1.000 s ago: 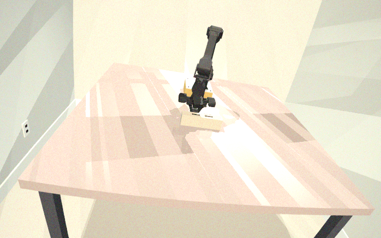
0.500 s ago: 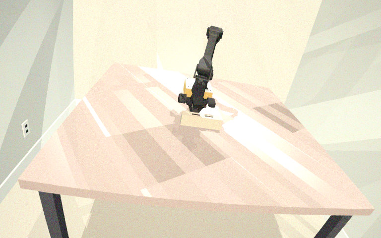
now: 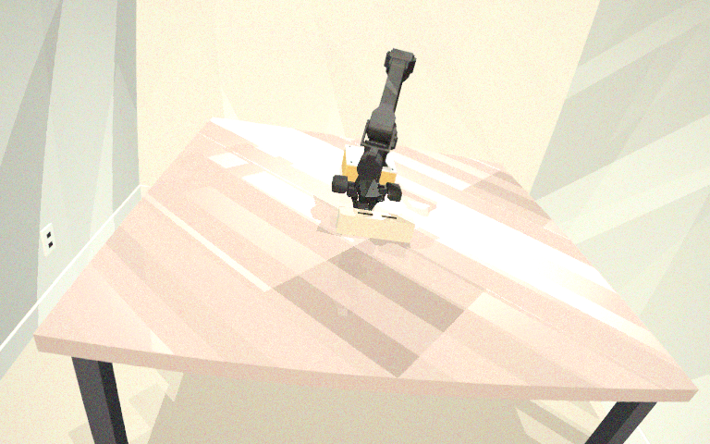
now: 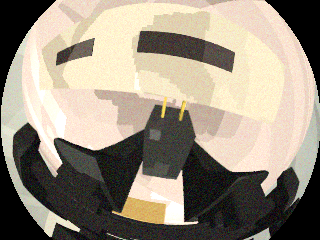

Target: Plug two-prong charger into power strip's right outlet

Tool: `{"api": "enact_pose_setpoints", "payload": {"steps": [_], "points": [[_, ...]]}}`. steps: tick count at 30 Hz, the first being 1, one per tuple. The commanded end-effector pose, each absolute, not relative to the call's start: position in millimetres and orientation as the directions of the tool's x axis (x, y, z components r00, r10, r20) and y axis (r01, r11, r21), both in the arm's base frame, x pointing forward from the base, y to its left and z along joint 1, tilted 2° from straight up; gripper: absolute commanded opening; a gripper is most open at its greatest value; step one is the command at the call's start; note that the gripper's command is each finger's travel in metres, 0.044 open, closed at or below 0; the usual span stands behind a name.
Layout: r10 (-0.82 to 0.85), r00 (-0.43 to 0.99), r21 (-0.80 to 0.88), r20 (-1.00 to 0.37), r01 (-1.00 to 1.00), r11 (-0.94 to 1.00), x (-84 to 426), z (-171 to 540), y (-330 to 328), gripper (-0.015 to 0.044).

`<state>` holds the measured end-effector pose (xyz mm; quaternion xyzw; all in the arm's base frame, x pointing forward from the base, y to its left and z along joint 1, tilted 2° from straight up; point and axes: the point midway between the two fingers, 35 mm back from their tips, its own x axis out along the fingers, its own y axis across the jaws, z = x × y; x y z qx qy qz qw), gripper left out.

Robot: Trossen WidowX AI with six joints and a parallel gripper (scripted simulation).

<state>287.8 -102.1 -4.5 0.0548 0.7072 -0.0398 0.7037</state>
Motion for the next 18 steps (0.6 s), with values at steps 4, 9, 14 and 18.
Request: {"api": "enact_pose_setpoints", "payload": {"steps": [4,9,14,18], "points": [[0.019,-0.005,0.018,-1.000,0.132,0.991,289.8,-3.8,-103.0,0.0000],[0.019,-0.005,0.018,-1.000,0.132,0.991,291.3,-3.6,-103.2,0.0000],[0.019,-0.005,0.018,-1.000,0.132,0.991,291.9,-3.5,-103.3,0.0000],[0.019,-0.005,0.018,-1.000,0.132,0.991,292.2,-3.5,-103.3,0.0000]]}}
